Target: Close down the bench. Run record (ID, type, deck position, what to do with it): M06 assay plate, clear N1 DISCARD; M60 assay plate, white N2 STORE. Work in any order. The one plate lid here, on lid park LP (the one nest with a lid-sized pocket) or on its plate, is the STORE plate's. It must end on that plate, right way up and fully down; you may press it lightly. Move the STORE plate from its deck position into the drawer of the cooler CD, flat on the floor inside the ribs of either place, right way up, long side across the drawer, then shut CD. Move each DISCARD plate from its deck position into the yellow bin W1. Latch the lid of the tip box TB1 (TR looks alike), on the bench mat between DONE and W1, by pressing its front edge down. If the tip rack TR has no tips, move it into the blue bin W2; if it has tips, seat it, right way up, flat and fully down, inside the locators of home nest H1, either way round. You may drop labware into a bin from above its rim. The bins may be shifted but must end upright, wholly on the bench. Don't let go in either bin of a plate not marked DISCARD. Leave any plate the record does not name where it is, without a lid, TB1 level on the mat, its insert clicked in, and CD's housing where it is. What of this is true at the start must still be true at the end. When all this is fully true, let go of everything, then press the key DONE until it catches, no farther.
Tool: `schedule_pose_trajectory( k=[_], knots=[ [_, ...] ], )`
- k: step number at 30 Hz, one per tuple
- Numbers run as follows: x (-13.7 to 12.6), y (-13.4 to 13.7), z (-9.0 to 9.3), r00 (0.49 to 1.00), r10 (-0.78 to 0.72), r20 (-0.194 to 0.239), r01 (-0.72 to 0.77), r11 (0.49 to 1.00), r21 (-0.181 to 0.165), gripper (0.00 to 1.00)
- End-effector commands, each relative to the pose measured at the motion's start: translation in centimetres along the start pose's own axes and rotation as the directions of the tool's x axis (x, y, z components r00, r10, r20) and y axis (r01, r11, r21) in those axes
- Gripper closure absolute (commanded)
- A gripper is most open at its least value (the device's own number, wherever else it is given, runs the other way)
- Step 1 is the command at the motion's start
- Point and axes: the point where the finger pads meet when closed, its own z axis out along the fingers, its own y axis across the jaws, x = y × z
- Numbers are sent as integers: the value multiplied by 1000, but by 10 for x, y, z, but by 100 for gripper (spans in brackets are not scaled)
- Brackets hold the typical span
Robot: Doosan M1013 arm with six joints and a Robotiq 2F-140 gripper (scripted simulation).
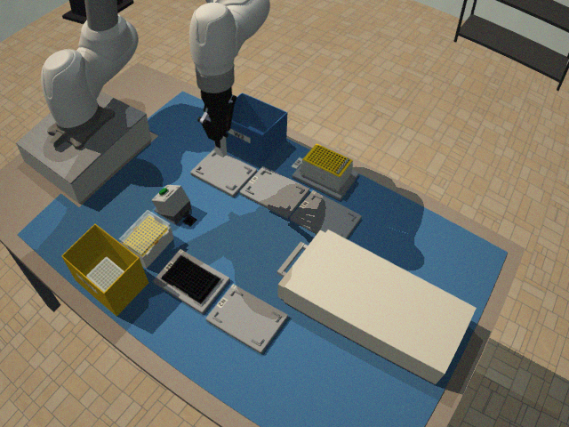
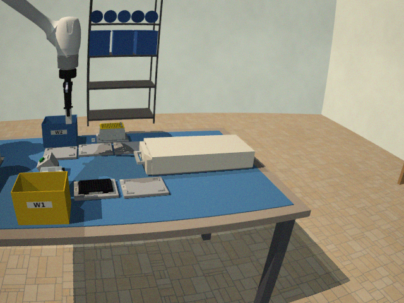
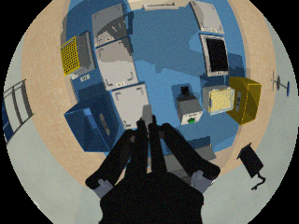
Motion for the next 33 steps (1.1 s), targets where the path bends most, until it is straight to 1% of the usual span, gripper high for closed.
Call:
schedule_pose_trajectory(
  k=[1,3,5,20,22,33],
  knots=[
    [-6,7,-1,1000,0,0,0,1000,0,100],
    [-11,13,-1,1000,0,0,0,1000,0,100],
    [-11,13,-1,1000,0,0,0,1000,0,100],
    [-51,58,-4,1000,0,0,0,1000,0,100],
    [-51,58,-4,1000,0,0,0,1000,0,100],
    [-80,92,-6,1000,0,0,0,1000,0,100]
  ],
)
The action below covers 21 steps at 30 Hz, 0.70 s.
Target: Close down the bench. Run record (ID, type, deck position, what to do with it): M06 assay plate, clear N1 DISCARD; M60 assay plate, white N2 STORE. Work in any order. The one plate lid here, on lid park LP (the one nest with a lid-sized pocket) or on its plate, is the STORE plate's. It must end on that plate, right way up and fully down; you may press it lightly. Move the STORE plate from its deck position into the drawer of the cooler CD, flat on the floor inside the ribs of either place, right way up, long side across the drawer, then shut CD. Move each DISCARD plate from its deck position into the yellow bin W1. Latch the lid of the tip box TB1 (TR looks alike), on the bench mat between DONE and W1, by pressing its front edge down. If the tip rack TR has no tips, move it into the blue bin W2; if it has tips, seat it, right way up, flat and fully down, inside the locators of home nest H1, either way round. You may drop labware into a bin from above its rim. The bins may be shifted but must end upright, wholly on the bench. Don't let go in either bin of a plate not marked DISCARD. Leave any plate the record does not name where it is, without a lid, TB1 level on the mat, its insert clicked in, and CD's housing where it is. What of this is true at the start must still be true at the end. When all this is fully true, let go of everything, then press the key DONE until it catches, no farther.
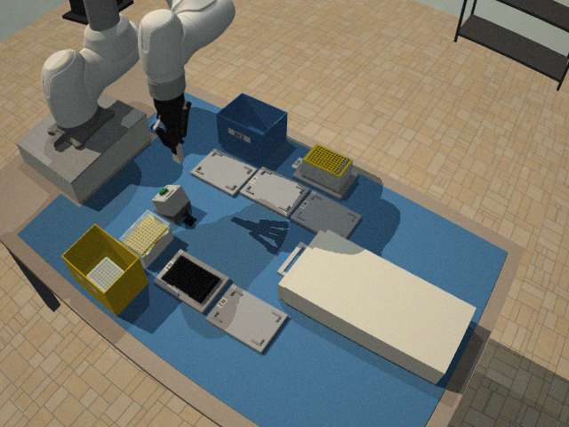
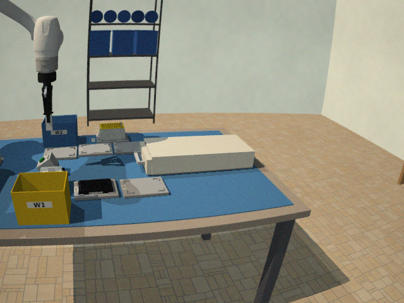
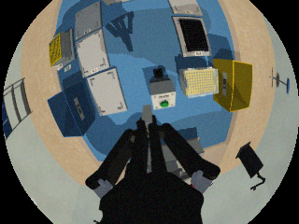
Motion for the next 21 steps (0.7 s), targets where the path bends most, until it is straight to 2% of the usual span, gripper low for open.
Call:
schedule_pose_trajectory(
  k=[1,15,21],
  knots=[
    [-6,7,-1,1000,0,0,0,1000,0,100],
    [-38,44,-3,1000,0,0,0,1000,0,100],
    [-38,44,-3,1000,0,0,0,1000,0,100]
  ],
)
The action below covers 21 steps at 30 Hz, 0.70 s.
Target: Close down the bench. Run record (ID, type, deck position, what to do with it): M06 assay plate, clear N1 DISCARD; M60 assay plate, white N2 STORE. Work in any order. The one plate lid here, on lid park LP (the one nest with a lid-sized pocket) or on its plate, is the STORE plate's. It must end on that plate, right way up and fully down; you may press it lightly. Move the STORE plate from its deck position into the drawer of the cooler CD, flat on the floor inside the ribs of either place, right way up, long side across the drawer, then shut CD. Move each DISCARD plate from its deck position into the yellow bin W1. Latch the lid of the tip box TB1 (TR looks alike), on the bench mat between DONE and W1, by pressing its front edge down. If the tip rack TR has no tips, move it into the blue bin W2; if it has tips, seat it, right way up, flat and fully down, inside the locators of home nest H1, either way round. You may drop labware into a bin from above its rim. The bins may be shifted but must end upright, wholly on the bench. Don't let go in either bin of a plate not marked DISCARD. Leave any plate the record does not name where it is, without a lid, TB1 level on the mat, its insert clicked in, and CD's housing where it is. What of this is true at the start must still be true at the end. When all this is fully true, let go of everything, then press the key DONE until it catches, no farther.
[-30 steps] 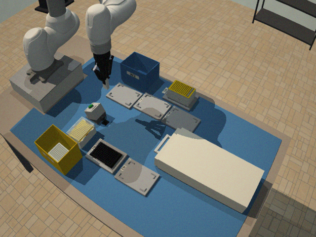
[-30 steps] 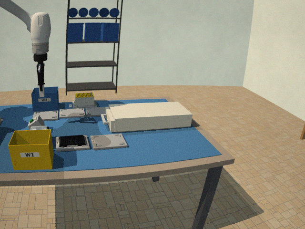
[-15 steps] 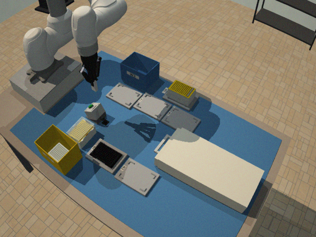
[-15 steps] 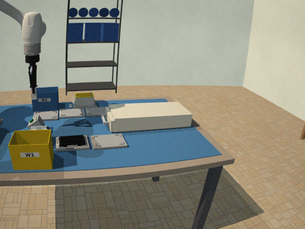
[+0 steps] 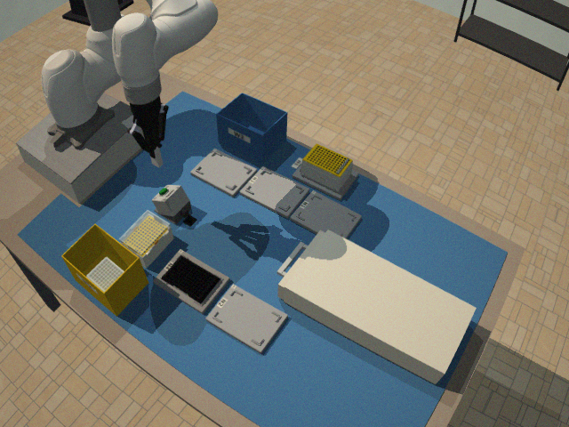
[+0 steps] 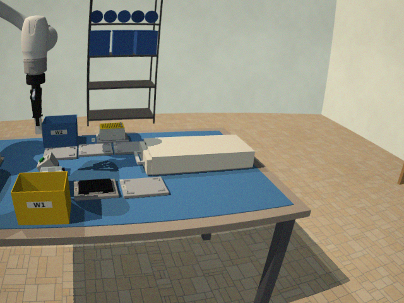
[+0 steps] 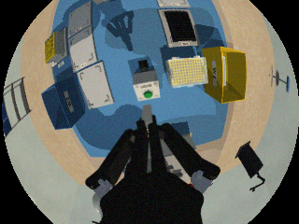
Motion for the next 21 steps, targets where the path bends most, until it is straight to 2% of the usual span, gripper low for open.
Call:
schedule_pose_trajectory(
  k=[1,4,17,21],
  knots=[
    [0,0,0,1000,0,0,0,1000,0,100],
    [0,0,0,1000,0,0,0,1000,0,100],
    [0,0,35,1000,0,0,0,1000,0,100],
    [0,0,40,1000,0,0,0,1000,0,100]
  ],
)
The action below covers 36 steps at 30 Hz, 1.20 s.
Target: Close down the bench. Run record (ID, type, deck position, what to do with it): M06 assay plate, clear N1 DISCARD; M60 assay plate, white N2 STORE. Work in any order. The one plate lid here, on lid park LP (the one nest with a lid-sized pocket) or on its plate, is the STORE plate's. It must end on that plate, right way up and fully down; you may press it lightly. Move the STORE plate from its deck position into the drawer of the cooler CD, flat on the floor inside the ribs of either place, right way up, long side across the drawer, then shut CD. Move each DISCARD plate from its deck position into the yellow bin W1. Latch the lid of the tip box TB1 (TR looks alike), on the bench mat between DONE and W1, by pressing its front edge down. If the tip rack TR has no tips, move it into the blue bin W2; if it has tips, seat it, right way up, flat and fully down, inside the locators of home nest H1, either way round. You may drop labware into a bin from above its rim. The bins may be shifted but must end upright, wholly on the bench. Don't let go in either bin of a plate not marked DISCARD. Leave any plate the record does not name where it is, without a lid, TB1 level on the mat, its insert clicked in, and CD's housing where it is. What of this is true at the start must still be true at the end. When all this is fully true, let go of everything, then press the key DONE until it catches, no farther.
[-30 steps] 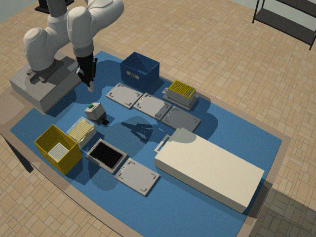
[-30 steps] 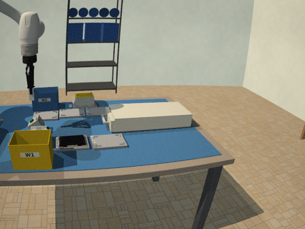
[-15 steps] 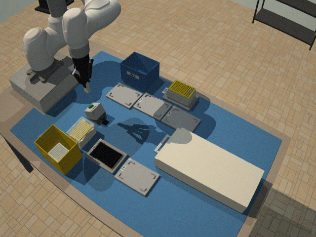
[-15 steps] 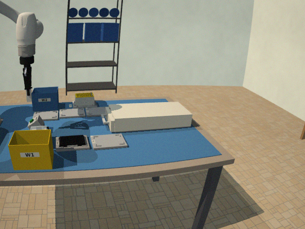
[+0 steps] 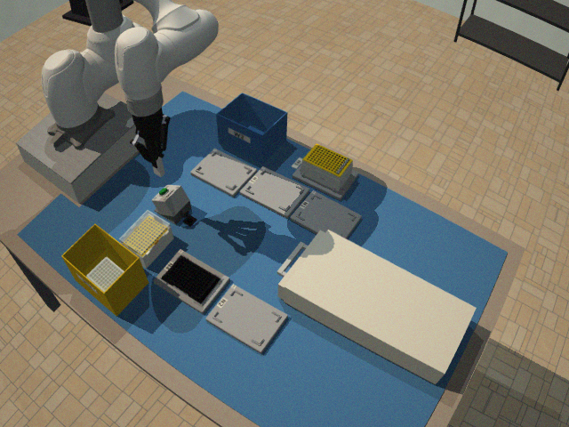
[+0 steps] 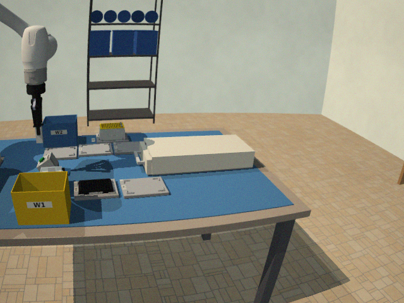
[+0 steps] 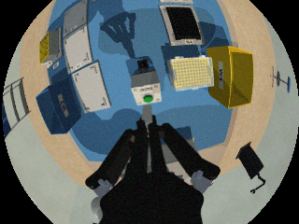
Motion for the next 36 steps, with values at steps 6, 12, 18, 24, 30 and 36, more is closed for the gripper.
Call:
schedule_pose_trajectory(
  k=[6,12,18,24,30,36],
  knots=[
    [0,0,19,1000,0,0,0,1000,0,100],
    [0,0,35,1000,0,0,0,1000,0,100],
    [0,0,46,1000,0,0,0,1000,0,100],
    [0,0,53,1000,0,0,0,1000,0,100],
    [0,0,54,1000,0,0,0,1000,0,100],
    [0,0,57,1000,0,0,0,1000,0,100]
  ],
)
